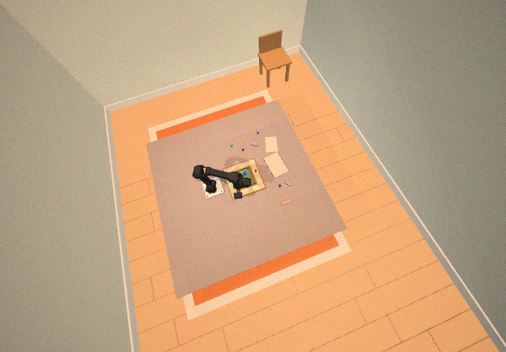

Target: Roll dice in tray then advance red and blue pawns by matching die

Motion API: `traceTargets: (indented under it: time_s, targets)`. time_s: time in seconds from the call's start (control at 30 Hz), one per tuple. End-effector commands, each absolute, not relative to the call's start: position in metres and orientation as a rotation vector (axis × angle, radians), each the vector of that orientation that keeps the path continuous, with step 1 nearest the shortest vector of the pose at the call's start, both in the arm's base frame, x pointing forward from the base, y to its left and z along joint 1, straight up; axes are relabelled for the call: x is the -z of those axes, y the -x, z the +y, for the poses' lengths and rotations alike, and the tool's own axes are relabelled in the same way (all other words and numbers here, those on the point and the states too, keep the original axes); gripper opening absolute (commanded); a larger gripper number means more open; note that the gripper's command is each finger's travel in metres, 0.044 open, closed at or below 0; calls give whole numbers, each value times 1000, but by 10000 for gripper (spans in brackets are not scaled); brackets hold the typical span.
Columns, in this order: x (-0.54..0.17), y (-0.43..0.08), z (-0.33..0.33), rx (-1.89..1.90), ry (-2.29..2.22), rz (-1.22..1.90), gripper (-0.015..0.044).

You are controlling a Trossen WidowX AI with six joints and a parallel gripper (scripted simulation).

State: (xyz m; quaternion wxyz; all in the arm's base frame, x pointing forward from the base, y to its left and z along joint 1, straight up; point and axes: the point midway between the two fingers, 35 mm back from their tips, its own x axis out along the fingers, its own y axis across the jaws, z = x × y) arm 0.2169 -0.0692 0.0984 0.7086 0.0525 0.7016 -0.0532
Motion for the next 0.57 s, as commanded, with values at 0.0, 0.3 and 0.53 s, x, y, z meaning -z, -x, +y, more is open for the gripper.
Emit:
traceTargets:
  time_s: [0.0, 0.3, 0.53]
  targets:
    - [-129, -209, -31, 35, -34, 1548, 440]
    - [-171, -164, 26, -123, 117, 1548, 440]
    - [-162, -177, 17, -95, 91, 1545, 440]
